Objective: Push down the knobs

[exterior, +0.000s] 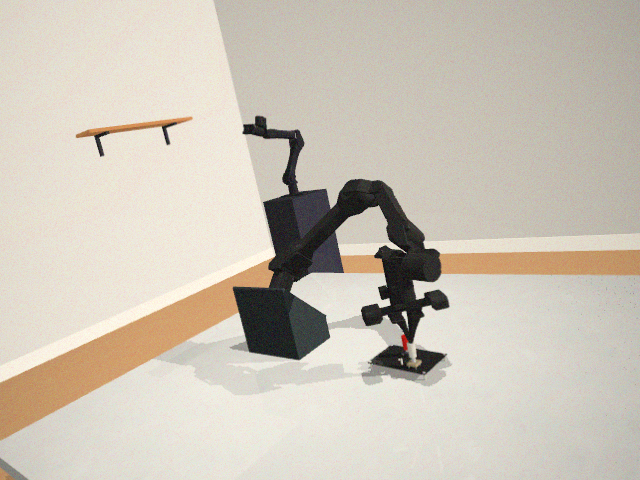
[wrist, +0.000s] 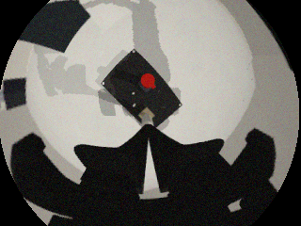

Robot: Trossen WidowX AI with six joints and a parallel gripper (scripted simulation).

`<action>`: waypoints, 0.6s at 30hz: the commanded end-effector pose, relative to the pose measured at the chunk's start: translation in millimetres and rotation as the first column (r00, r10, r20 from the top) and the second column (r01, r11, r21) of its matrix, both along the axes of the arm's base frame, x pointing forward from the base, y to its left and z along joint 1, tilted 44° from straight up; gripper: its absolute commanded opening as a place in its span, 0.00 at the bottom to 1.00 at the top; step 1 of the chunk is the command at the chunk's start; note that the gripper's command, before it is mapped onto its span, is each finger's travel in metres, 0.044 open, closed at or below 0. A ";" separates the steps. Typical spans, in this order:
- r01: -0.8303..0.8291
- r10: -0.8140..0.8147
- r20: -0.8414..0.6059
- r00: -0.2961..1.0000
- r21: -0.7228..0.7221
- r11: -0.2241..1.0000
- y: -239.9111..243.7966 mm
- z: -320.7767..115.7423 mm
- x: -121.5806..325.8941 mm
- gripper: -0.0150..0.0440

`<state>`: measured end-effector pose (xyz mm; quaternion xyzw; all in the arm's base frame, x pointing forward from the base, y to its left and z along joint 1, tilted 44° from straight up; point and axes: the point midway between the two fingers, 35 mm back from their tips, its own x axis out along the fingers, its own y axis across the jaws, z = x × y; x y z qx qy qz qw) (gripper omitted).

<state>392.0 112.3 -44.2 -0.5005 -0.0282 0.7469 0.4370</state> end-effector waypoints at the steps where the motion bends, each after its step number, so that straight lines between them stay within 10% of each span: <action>1: 0.000 0.000 -0.005 1.000 0.002 1.000 3.3 -3.5 -0.7 0.25; 18: 0.000 0.000 -0.005 1.000 0.002 1.000 4.7 -5.0 -0.9 0.25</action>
